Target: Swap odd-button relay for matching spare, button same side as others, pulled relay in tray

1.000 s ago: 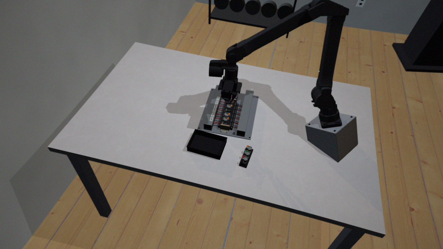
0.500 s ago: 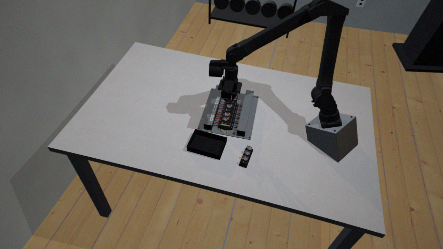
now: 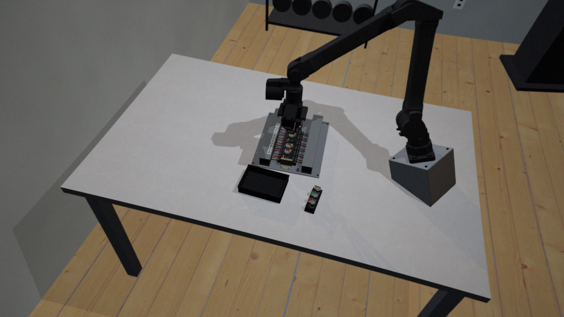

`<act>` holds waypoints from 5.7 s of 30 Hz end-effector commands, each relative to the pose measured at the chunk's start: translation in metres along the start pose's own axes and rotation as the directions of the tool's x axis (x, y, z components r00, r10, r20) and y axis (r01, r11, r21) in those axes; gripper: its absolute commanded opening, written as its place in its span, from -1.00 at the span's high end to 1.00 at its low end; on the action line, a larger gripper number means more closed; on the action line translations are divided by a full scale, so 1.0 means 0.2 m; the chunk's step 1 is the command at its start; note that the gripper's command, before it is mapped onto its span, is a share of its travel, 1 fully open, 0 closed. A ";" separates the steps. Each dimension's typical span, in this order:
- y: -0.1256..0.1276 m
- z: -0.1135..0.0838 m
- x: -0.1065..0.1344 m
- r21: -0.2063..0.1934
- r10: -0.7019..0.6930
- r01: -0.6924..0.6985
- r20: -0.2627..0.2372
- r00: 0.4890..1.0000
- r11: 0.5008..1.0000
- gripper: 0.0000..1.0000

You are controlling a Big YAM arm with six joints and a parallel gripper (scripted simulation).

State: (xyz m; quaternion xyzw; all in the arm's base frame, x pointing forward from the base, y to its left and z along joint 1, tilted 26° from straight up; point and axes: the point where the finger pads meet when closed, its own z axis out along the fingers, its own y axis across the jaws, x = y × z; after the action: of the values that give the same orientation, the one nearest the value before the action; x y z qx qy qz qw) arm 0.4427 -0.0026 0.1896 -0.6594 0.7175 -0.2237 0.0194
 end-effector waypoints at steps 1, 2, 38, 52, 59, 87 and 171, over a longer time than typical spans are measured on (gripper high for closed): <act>-0.10 -0.07 -0.06 0.030 0.011 -0.012 0.011 1.000 0.999 1.00; -0.11 -0.07 -0.08 0.032 0.011 -0.012 0.011 1.000 0.999 1.00; -0.36 -0.09 -0.92 0.037 0.013 -0.014 0.020 1.000 0.999 1.00; -0.37 -0.06 -1.00 0.026 0.016 -0.017 0.014 1.000 1.000 1.00; -0.38 -0.06 -0.96 0.025 0.031 -0.031 0.011 0.999 0.999 1.00; -0.39 -0.06 -0.94 0.026 0.038 -0.038 0.011 0.999 0.999 1.00; -0.36 0.52 -0.94 0.016 0.011 -0.011 0.006 1.000 1.000 1.00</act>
State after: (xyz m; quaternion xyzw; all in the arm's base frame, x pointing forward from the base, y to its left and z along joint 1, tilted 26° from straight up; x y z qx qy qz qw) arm 0.5589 0.1484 0.0676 -0.6566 0.7197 -0.2247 0.0193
